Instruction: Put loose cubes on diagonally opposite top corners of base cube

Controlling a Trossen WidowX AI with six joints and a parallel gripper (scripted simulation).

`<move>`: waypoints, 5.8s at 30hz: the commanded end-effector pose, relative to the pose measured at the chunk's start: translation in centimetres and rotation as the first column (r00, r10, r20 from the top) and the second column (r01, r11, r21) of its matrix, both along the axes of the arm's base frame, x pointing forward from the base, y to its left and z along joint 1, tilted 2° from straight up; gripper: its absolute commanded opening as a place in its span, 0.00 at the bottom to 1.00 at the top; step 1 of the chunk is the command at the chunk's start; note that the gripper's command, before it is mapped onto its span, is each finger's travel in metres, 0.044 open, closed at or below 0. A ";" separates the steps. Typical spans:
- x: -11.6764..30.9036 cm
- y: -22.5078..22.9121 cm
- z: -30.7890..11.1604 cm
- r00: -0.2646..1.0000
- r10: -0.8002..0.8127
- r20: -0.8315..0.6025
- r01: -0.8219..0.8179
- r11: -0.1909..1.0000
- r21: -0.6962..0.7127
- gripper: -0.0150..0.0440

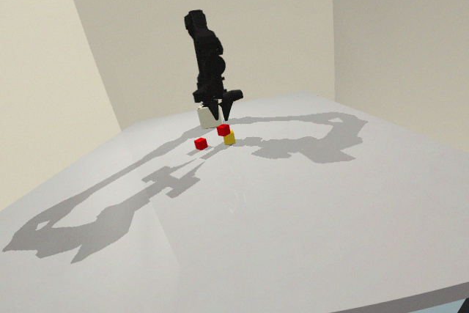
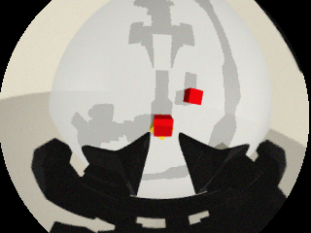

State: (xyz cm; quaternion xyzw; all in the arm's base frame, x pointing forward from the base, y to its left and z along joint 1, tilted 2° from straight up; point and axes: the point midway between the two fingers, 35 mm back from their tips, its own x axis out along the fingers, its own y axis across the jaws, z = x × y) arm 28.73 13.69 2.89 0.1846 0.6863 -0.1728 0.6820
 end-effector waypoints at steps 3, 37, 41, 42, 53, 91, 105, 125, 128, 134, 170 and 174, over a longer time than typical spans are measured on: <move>0.6 -1.9 0.6 1.000 -0.020 0.000 0.020 1.000 -0.001 0.70; 1.5 -9.6 -4.6 0.995 -0.100 0.000 0.100 0.995 -0.006 0.70; 1.5 -9.6 -4.7 0.995 -0.100 0.000 0.100 0.995 -0.006 0.70; 1.5 -9.6 -4.8 0.995 -0.100 0.000 0.100 0.995 -0.006 0.70; 1.5 -9.5 -6.7 0.995 -0.100 0.000 0.100 0.995 -0.006 0.70; 2.1 -9.5 -2.5 0.995 -0.100 0.001 0.100 0.995 -0.005 0.43; 1.8 -9.5 2.0 0.995 -0.100 0.000 0.100 0.995 -0.005 0.43; 0.6 -5.9 3.1 0.998 -0.057 0.000 0.057 0.998 -0.002 0.43; 0.2 -4.9 3.1 0.999 -0.046 0.000 0.046 0.999 -0.001 0.43; -0.6 -3.1 3.1 1.000 -0.023 -0.001 0.023 1.000 0.001 0.43; -3.7 1.8 0.0 0.999 0.043 -0.003 -0.042 0.999 0.007 0.43; -3.7 1.8 0.0 0.999 0.043 -0.003 -0.042 0.999 0.007 0.43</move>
